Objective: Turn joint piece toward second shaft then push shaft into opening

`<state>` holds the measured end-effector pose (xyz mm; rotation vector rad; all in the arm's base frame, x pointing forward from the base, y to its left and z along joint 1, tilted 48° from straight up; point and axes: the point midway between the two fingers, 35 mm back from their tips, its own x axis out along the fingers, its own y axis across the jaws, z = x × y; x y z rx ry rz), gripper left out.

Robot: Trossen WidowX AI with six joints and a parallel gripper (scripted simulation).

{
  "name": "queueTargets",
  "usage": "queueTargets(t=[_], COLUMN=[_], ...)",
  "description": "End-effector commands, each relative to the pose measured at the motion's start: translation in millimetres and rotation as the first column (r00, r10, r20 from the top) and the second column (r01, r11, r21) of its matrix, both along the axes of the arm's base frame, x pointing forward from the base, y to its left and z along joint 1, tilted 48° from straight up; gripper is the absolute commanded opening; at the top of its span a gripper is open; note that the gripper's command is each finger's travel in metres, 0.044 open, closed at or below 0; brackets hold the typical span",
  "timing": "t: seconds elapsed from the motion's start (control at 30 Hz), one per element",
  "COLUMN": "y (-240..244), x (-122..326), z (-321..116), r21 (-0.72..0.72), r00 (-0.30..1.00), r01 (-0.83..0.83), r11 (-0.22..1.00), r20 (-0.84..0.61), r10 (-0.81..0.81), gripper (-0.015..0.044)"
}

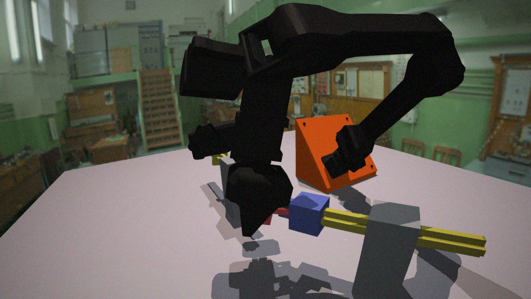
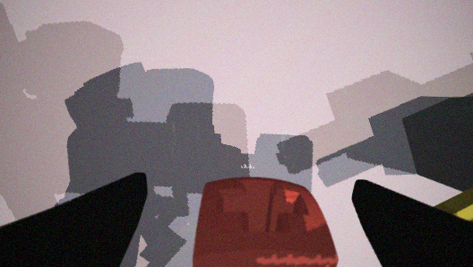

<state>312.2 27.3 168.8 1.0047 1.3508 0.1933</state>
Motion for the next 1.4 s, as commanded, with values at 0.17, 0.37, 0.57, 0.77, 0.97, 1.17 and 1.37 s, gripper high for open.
queueTargets(t=[0.17,0.37,0.57,0.77,0.97,1.17,1.37], y=[11.2,12.0,12.0,12.0,12.0,12.0,12.0], x=[1.9,2.1,2.1,2.1,2.1,2.1,2.1], z=[-11.8,-12.5,-12.5,-12.5,-12.5,-12.5,-12.5], r21=[0.003,0.003,0.003,0.003,0.003,0.003,0.003], r00=[1.0,1.0,1.0,1.0,1.0,1.0,1.0], r01=[0.003,0.003,0.003,0.003,0.003,0.003,0.003], r11=[1.0,1.0,1.0,1.0,1.0,1.0,1.0], r20=[-0.007,-0.007,-0.007,-0.007,-0.007,-0.007,-0.007], r10=[-0.003,-0.003,-0.003,-0.003,-0.003,-0.003,-0.003], gripper=[0.044,0.0335,0.0182,0.0182,0.0182,0.0182,0.0182])
